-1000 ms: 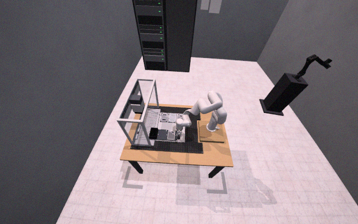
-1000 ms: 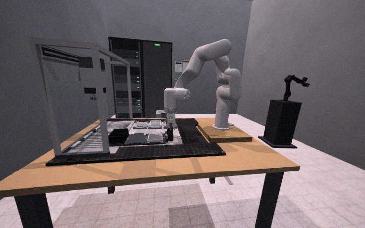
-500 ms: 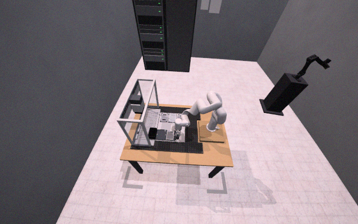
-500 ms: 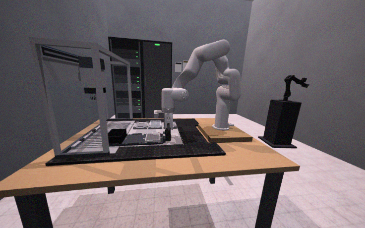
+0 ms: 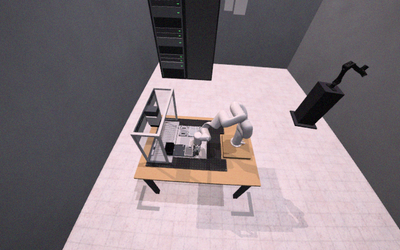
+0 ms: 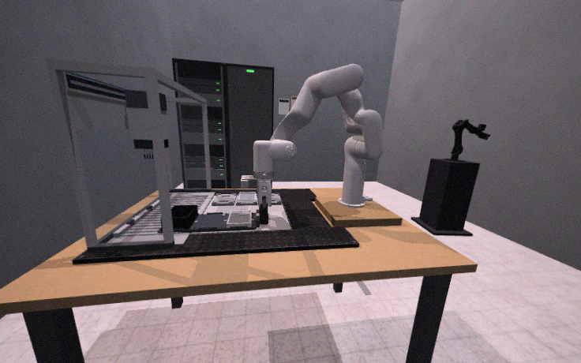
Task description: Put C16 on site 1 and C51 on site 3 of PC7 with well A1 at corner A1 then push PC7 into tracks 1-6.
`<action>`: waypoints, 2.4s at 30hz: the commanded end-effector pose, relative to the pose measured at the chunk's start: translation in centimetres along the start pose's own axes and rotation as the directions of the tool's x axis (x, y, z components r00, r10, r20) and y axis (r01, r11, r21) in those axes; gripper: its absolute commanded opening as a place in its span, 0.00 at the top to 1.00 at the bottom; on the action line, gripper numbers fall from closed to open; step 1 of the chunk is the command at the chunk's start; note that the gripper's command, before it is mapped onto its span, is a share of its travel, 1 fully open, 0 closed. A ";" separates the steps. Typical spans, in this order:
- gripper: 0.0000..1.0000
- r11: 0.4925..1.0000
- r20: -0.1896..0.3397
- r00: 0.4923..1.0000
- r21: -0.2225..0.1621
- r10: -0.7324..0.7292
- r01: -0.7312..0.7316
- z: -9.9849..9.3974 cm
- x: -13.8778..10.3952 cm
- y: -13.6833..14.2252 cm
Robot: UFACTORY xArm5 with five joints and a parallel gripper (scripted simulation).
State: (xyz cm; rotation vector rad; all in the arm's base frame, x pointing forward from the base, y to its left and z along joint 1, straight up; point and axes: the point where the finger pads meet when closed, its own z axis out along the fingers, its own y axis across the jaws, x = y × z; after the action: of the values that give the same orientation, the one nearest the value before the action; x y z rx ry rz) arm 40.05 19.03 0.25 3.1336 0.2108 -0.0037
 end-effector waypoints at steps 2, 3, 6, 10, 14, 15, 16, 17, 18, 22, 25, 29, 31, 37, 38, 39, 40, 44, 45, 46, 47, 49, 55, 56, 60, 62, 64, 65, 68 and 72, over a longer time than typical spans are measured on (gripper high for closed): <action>0.19 1.000 -0.004 1.000 -0.001 0.000 0.000 -0.1 0.6 0.0; 0.19 1.000 -0.004 1.000 -0.001 0.000 0.000 -0.1 0.7 0.0; 0.19 1.000 -0.004 1.000 -0.001 0.000 0.000 -0.1 1.0 0.0; 0.19 1.000 -0.004 1.000 -0.001 0.000 0.000 -0.1 1.4 0.0; 0.19 1.000 -0.004 1.000 -0.001 0.000 0.000 -0.1 1.7 0.0; 0.19 1.000 -0.004 1.000 -0.001 0.000 0.000 -0.1 1.7 0.0; 0.19 1.000 -0.004 1.000 -0.001 0.000 0.000 -0.1 1.8 0.0; 0.19 1.000 -0.004 1.000 -0.001 0.000 0.000 -0.1 1.9 0.0; 0.19 1.000 -0.004 1.000 -0.001 0.000 0.000 -0.1 2.0 0.0; 0.19 1.000 -0.004 1.000 -0.001 0.000 0.000 -0.1 2.4 0.0; 0.19 1.000 -0.004 1.000 -0.001 0.000 0.000 -0.1 2.7 0.0; 0.19 1.000 -0.004 1.000 -0.001 0.000 0.000 -0.1 3.1 0.0; 0.19 1.000 -0.004 1.000 -0.001 0.000 0.000 -0.1 3.2 0.0; 0.19 1.000 -0.004 1.000 -0.001 0.000 0.000 -0.1 3.7 0.0; 0.19 1.000 -0.004 1.000 -0.001 0.000 0.000 -0.1 3.8 0.0; 0.19 1.000 -0.004 1.000 -0.001 0.000 0.000 -0.1 3.9 0.0; 0.19 1.000 -0.004 1.000 -0.001 0.000 0.000 -0.1 4.0 0.0; 0.19 1.000 -0.005 1.000 -0.001 0.000 0.000 -0.1 4.4 0.0; 0.19 1.000 -0.005 1.000 -0.001 0.000 0.000 -0.1 4.5 0.0; 0.19 1.000 -0.005 1.000 -0.001 0.000 0.000 -0.1 4.6 0.0; 0.19 1.000 -0.005 1.000 -0.001 0.000 0.000 -0.1 4.7 0.0; 0.19 1.000 -0.005 1.000 -0.001 0.000 0.000 -0.1 4.7 0.0; 0.19 1.000 -0.005 1.000 -0.001 0.000 0.000 -0.2 5.3 0.0; 0.19 1.000 -0.005 1.000 -0.001 0.000 0.000 -0.2 5.4 0.0; 0.19 1.000 -0.005 1.000 -0.001 0.000 0.000 -0.2 5.8 0.0; 0.19 1.000 -0.005 1.000 -0.001 0.000 0.000 -0.2 6.0 0.0; 0.19 1.000 -0.005 1.000 -0.001 0.000 0.000 -0.2 6.2 0.0; 0.19 1.000 -0.005 1.000 -0.001 0.000 0.000 -0.2 6.2 0.0; 0.19 1.000 -0.005 1.000 -0.001 0.000 0.000 -0.2 6.4 0.0; 0.19 1.000 -0.005 1.000 -0.001 0.000 0.000 -0.2 6.8 0.0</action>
State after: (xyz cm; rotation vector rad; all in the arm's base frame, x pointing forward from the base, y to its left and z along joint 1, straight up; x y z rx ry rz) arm 46.31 19.88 0.23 3.1336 0.2109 -0.0040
